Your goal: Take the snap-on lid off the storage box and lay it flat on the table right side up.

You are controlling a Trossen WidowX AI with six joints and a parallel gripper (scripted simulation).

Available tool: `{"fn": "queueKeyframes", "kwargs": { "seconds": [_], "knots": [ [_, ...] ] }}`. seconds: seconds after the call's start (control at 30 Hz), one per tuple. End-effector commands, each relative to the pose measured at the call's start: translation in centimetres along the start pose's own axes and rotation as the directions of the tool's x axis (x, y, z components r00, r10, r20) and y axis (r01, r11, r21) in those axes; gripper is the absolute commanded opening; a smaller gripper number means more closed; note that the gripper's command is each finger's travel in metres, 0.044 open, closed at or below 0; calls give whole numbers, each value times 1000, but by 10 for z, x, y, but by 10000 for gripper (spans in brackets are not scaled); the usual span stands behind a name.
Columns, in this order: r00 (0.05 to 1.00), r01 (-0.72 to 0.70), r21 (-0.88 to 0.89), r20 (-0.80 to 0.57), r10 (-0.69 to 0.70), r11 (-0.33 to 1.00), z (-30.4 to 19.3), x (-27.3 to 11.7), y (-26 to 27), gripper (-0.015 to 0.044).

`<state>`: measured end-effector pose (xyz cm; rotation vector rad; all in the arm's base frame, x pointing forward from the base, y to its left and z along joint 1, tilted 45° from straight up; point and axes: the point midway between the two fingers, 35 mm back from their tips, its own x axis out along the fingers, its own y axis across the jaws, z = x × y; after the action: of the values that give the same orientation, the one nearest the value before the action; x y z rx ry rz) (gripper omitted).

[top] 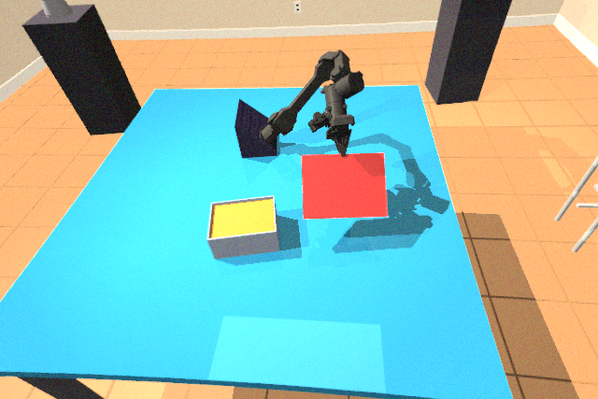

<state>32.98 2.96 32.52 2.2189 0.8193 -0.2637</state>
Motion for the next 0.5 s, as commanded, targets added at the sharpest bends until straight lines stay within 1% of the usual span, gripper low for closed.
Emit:
{"fn": "queueKeyframes", "kwargs": {
  "seconds": [0.0, 0.47],
  "knots": [
    [1000, -12, 2, 5, 12, 1000, 2, 2, -2, 0],
    [1000, -13, 2, 4, 13, 1000, 2, 10, -11, 0]
  ]
}}
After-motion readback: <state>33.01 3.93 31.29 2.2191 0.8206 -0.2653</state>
